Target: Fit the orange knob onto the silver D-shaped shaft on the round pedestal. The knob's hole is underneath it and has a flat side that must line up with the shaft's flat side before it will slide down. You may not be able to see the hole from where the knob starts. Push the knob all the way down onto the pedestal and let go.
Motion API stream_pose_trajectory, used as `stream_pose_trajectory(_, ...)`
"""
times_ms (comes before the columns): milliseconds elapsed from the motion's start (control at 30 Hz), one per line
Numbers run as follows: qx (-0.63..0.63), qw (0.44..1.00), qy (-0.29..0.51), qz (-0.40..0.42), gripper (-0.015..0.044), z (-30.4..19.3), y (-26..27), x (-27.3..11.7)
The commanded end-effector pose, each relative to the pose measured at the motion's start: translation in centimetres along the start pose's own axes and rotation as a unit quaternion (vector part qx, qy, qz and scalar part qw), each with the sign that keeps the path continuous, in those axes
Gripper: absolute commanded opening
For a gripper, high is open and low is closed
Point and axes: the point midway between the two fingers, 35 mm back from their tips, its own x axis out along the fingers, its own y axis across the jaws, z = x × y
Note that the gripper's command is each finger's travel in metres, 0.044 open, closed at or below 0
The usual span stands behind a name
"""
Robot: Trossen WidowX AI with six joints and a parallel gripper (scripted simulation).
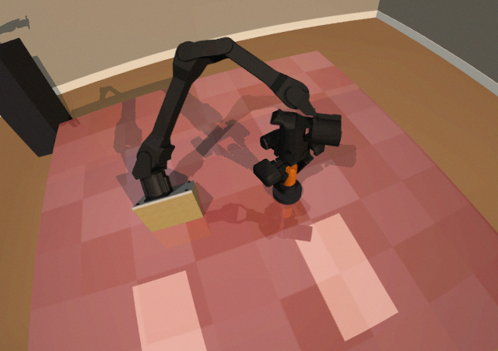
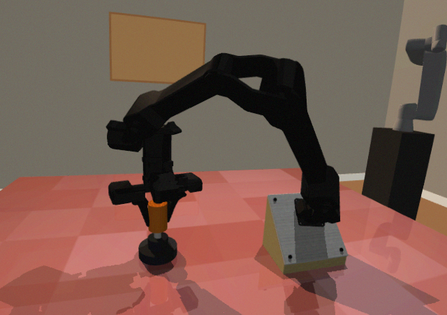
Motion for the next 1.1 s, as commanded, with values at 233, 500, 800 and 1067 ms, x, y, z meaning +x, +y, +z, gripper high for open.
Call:
stream_pose_trajectory(233, -0.079, 0.997, 0.001, -0.001, 0.0000, -0.01, -0.15, 0.04)
stream_pose_trajectory(500, -0.079, 0.997, 0.001, -0.001, 0.0000, 0.07, 0.06, 0.12)
stream_pose_trajectory(800, -0.079, 0.997, 0.001, -0.001, 0.0000, 0.11, 0.02, 0.34)
stream_pose_trajectory(1067, -0.086, 0.996, 0.001, -0.001, 0.0000, 0.11, 0.02, 0.33)
